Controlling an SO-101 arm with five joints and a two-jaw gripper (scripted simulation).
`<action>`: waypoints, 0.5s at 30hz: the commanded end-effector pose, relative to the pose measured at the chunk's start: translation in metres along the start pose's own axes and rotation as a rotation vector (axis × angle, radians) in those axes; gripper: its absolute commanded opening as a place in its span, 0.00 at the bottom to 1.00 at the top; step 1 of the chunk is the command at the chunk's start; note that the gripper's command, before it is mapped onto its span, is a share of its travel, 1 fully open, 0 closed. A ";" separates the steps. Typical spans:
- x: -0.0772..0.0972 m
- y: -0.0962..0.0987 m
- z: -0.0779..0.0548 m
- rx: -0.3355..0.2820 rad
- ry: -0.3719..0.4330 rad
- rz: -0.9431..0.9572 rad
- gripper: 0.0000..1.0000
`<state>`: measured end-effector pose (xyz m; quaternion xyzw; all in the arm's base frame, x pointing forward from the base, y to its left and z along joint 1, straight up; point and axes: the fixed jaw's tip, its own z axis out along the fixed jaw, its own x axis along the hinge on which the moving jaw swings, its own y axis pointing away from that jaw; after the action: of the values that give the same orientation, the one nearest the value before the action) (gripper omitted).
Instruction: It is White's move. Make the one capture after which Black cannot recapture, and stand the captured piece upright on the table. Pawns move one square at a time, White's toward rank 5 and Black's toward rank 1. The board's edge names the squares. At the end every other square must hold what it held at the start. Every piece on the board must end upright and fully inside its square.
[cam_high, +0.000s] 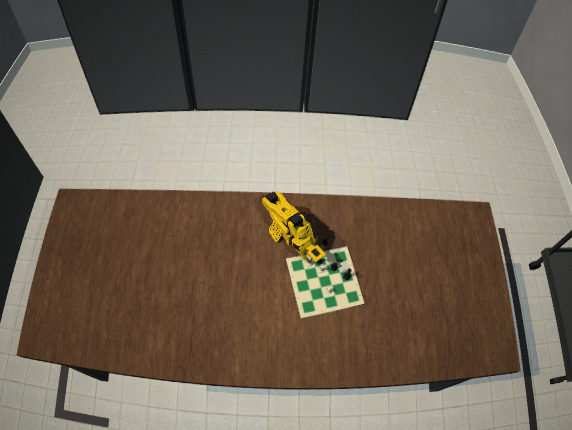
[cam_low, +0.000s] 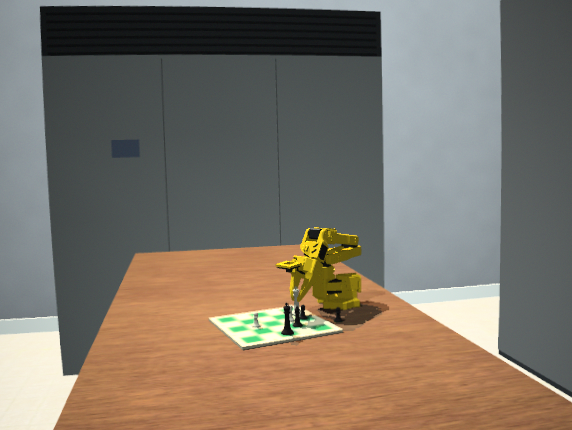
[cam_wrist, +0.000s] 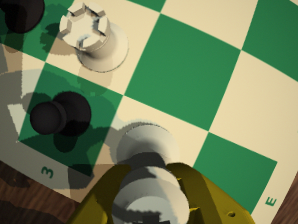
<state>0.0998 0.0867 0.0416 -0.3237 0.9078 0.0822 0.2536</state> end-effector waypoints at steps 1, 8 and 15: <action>0.000 0.000 -0.001 -0.002 0.002 0.005 0.03; 0.000 0.000 -0.001 -0.002 0.002 0.005 0.08; 0.000 0.000 -0.001 -0.002 0.002 0.005 0.12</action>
<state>0.0999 0.0868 0.0418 -0.3237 0.9077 0.0824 0.2540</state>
